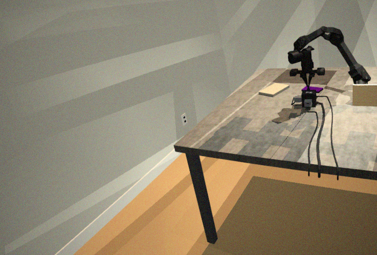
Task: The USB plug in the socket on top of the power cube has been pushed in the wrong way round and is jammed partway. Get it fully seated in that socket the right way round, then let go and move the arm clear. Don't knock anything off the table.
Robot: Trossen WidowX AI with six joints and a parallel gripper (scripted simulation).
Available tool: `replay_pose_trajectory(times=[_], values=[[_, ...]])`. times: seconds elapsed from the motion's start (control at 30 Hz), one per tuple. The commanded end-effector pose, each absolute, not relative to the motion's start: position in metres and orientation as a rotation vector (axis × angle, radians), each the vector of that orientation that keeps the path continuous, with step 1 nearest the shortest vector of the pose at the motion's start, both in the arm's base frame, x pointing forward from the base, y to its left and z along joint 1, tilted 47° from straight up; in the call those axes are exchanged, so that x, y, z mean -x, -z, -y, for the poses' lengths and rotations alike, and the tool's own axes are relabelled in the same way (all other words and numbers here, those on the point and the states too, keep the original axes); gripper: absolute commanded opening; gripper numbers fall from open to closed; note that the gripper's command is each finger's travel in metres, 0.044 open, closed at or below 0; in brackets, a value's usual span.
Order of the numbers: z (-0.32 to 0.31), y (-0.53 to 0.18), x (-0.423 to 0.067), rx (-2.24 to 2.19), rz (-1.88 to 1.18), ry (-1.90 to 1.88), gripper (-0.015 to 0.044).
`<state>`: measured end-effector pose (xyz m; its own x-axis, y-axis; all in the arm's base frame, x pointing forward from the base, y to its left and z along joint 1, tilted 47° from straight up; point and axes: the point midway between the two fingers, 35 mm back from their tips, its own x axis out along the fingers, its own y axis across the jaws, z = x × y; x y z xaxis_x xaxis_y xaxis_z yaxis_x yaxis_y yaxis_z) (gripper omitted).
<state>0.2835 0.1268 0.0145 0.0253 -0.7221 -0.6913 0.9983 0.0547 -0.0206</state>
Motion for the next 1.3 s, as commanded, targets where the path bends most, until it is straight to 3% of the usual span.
replay_pose_trajectory(times=[0.0,1.27], values=[[-0.13,-0.017,-0.284,-0.571,-0.624,1.446,0.0],[-0.143,-0.03,-0.283,-0.517,-0.665,1.42,0.0]])
